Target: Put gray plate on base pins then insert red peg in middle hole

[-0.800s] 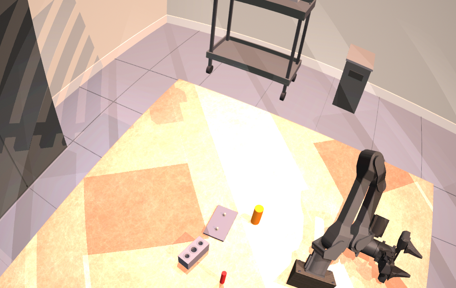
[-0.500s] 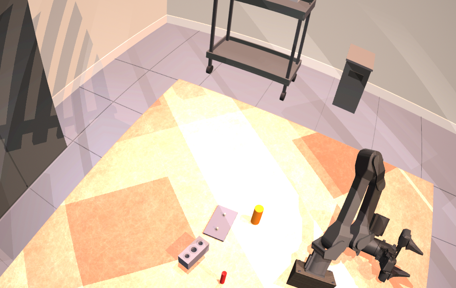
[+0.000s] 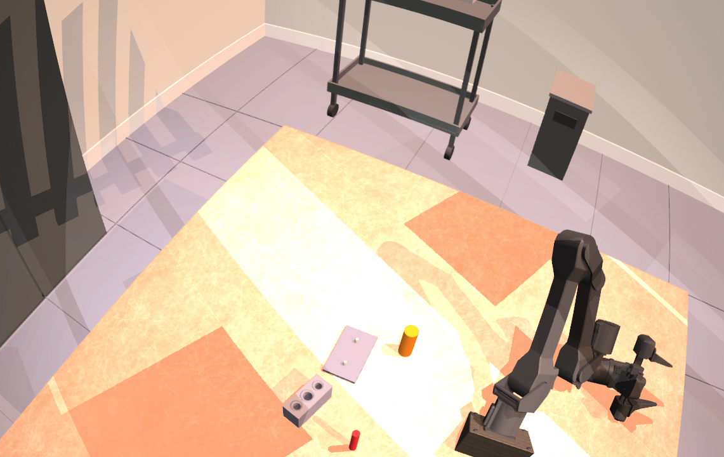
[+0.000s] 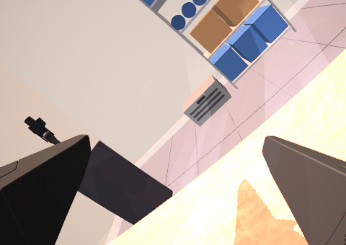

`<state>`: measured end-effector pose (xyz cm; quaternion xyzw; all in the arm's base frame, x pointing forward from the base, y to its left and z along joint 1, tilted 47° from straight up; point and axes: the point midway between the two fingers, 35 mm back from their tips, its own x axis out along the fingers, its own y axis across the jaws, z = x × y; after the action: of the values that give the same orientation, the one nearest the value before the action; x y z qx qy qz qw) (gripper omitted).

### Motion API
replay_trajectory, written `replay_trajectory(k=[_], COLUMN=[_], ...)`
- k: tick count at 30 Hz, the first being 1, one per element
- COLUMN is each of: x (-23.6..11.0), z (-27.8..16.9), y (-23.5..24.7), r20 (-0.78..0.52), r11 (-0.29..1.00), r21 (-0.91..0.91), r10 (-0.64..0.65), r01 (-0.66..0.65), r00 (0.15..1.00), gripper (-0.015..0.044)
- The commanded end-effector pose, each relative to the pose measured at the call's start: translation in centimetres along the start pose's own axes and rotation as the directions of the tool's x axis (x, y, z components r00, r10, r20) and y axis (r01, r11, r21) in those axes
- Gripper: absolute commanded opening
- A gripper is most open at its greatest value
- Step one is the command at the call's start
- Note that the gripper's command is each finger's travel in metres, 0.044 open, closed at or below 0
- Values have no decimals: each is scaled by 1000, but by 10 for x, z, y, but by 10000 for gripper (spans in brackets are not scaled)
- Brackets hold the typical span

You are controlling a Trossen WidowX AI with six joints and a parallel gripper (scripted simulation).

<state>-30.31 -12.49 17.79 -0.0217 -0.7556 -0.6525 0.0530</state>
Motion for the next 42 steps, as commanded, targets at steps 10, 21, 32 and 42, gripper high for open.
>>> replay_trajectory(k=[10, 21, 32, 42], x=[-8, -45, -116, -191], z=[-78, -148, -209, -254], y=[53, 94, 136, 169], r20=[-256, -500, -717, -859], r11=[976, 908, 802, 698], r21=[-162, -263, -252, -164], r10=[100, 161, 221, 247], r01=[-145, -326, -541, -697], r00=[962, 851, 662, 449], gripper=[440, 440, 440, 440])
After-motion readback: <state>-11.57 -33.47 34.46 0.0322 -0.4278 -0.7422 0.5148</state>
